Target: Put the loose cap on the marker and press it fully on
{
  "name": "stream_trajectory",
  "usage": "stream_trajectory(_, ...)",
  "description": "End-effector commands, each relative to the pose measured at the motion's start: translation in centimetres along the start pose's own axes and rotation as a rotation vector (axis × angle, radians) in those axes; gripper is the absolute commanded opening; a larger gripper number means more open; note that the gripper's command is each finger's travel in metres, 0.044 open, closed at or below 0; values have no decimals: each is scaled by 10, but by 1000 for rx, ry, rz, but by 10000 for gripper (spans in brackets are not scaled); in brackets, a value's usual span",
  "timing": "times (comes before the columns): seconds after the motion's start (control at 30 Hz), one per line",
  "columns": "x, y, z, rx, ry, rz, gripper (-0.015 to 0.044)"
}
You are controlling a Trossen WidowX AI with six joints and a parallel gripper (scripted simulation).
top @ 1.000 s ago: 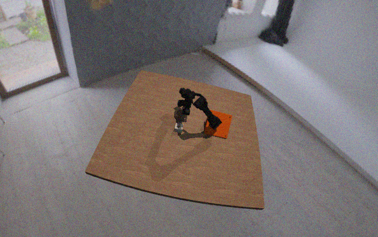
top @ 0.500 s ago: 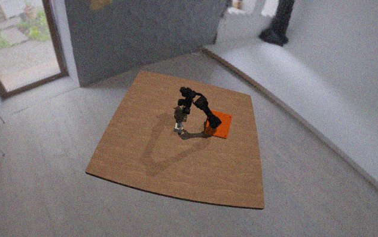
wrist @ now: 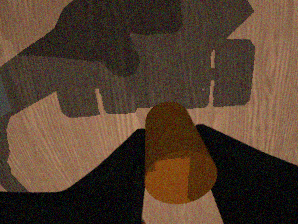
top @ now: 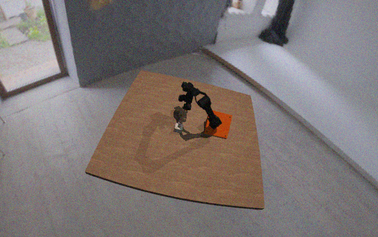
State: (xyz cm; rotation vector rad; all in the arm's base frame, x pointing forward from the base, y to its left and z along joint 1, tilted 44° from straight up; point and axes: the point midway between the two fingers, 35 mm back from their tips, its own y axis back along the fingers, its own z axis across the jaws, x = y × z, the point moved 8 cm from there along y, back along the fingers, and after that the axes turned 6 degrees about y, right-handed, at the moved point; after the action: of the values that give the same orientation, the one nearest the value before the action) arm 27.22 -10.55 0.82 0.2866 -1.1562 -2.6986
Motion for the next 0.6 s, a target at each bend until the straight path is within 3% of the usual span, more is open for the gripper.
stream_trajectory(0.0,-3,6,5,4,6,5,0)
stream_trajectory(0.57,-34,30,69,11,3,4,0)
